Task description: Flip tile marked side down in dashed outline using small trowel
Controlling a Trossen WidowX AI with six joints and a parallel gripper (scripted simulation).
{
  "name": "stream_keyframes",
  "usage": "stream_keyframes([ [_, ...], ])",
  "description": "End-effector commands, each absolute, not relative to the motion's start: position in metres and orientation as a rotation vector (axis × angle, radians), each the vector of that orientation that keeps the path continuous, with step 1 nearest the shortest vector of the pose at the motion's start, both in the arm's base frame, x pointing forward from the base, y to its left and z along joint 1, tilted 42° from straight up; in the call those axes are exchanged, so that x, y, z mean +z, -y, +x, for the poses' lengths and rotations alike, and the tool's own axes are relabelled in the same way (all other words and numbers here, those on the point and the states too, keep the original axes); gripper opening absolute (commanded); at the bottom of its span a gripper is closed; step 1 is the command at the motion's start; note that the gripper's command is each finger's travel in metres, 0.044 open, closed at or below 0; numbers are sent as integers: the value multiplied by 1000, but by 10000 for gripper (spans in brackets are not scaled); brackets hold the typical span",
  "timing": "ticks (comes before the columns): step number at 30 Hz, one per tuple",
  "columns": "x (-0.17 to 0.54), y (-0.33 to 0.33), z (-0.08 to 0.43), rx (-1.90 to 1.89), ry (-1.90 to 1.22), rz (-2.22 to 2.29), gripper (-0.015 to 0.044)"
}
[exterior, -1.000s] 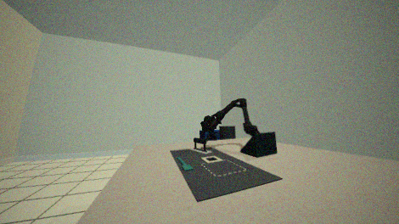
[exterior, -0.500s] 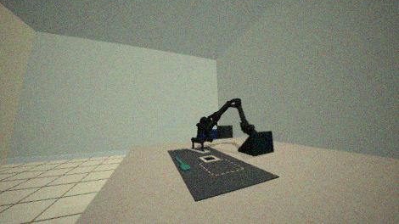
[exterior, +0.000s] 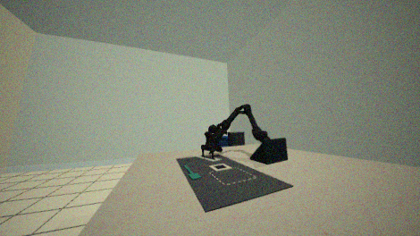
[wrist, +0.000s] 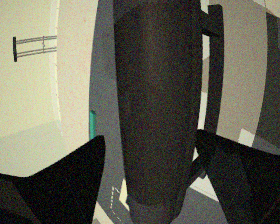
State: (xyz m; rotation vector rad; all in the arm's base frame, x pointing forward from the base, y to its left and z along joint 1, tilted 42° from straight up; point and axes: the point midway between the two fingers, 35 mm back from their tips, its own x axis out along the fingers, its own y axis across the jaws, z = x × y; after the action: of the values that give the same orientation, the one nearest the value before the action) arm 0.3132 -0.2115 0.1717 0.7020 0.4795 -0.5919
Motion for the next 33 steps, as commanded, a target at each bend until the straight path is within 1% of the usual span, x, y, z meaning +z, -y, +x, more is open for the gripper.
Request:
stream_keyframes([
  [1,166,214,317,-598,-485,708,300],
  [4,164,215,319,-598,-484,709,300],
  [9,164,215,319,-598,-484,709,169],
  [31,164,215,319,-598,-484,709,22],
  [32,165,214,319,-598,-484,709,0],
  [33,168,211,319,-598,-485,709,0],
])
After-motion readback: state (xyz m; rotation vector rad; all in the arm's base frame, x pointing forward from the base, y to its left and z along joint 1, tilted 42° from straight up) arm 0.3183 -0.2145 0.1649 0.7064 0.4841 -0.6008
